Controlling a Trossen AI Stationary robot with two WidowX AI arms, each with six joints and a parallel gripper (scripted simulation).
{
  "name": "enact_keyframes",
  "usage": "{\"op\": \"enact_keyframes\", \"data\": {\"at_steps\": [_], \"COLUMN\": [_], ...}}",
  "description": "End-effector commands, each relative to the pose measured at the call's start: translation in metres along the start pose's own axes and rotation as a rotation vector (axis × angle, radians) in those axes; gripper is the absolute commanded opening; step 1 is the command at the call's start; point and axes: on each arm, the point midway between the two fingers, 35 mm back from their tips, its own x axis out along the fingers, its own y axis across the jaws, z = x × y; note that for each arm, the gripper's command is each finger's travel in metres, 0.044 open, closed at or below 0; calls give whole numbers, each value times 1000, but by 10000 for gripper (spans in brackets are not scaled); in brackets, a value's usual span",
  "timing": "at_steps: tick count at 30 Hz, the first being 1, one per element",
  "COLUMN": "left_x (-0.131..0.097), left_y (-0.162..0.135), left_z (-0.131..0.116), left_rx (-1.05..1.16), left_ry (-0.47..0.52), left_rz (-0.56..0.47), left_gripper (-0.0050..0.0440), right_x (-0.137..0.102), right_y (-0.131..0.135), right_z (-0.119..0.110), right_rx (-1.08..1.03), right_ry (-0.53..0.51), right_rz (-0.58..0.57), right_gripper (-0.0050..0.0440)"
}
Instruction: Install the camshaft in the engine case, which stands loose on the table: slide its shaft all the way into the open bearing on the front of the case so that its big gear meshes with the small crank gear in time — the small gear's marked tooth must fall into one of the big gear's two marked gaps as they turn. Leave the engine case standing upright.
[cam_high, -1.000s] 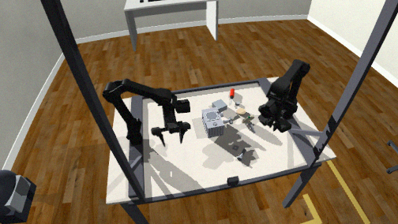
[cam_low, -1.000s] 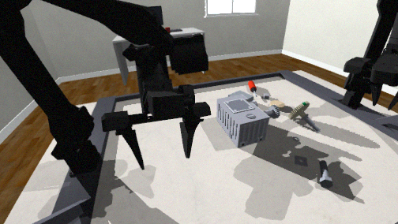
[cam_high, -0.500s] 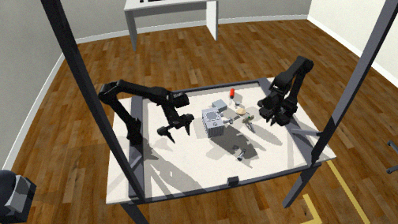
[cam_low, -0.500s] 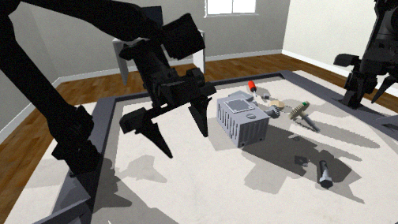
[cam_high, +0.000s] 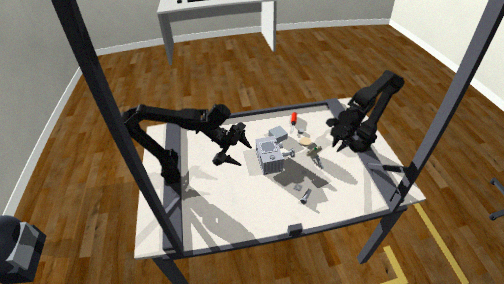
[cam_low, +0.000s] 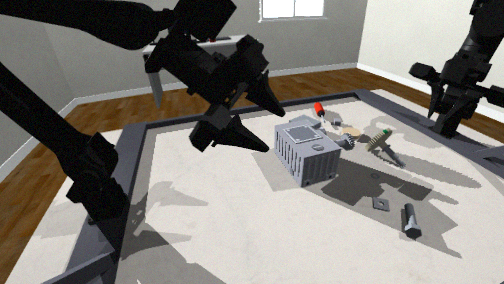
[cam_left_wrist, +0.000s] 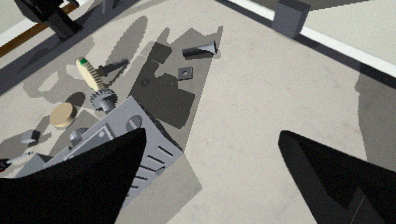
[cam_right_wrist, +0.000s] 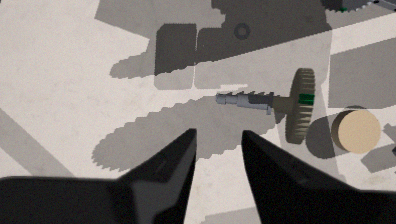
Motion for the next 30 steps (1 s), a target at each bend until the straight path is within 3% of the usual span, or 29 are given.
{"op": "enact_keyframes", "data": {"at_steps": [1, 14, 16, 24, 30], "left_x": [-9, -77, -77, -115, -114], "left_y": [18, 80, 80, 95, 96], "left_z": [17, 62, 62, 76, 77], "left_rx": [-58, -339, -339, -444, -440], "left_ry": [-91, -478, -478, -667, -665], "left_rz": [130, 500, 500, 600, 596], "left_gripper": [400, 400, 400, 400, 400], "right_x": [0, 23, 23, 32, 30], "right_y": [-12, -50, -50, -63, -62], "right_z": [-7, -39, -39, -49, -46], "right_rx": [-22, -53, -53, -58, -59], "right_ry": [-95, -287, -287, -353, -360], "right_rz": [-30, -227, -227, -309, -306], "right_gripper": [125, 125, 125, 125, 125]}}
